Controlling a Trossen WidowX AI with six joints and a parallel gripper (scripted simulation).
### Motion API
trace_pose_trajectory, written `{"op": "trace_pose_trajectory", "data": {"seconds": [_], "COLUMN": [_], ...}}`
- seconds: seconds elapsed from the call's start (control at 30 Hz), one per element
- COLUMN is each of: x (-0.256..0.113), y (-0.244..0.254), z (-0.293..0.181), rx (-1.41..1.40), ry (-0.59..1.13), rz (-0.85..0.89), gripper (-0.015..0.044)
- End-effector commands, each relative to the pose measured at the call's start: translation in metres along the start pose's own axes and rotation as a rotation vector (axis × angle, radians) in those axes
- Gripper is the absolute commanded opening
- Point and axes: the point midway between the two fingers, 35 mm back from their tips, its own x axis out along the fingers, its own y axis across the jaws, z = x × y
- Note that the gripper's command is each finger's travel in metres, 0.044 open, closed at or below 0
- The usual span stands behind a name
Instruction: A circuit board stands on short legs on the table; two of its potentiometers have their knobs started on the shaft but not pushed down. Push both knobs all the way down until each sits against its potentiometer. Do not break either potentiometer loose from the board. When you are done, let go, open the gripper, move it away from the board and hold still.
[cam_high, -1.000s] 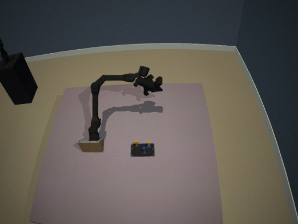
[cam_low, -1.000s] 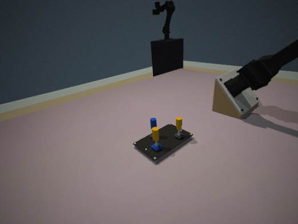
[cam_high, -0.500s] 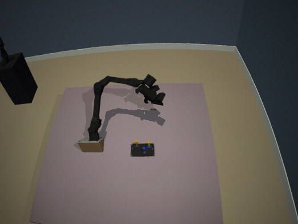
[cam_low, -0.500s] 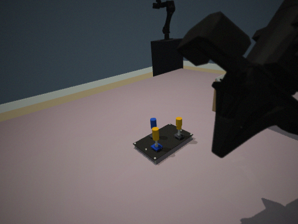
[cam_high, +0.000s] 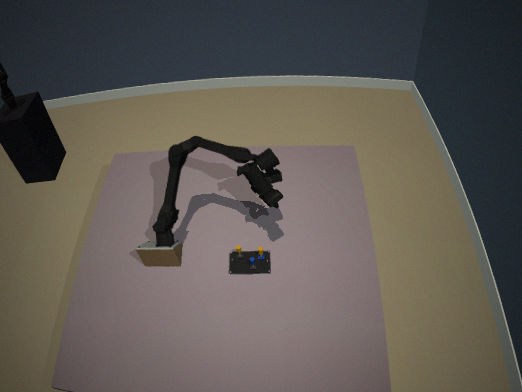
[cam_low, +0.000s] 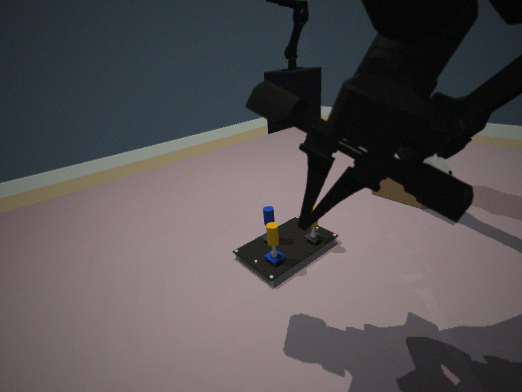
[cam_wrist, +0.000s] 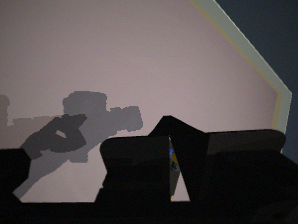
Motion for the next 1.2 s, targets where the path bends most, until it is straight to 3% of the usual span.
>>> {"op": "trace_pose_trajectory", "data": {"seconds": [0.0, 1.17], "x": [0.006, -0.003], "y": [-0.009, -0.041], "z": [-0.021, -0.179], "rx": [0.114, 1.191], "ry": [0.062, 0.554], "rz": [0.022, 0.166], "gripper": [0.0000, 0.0000]}}
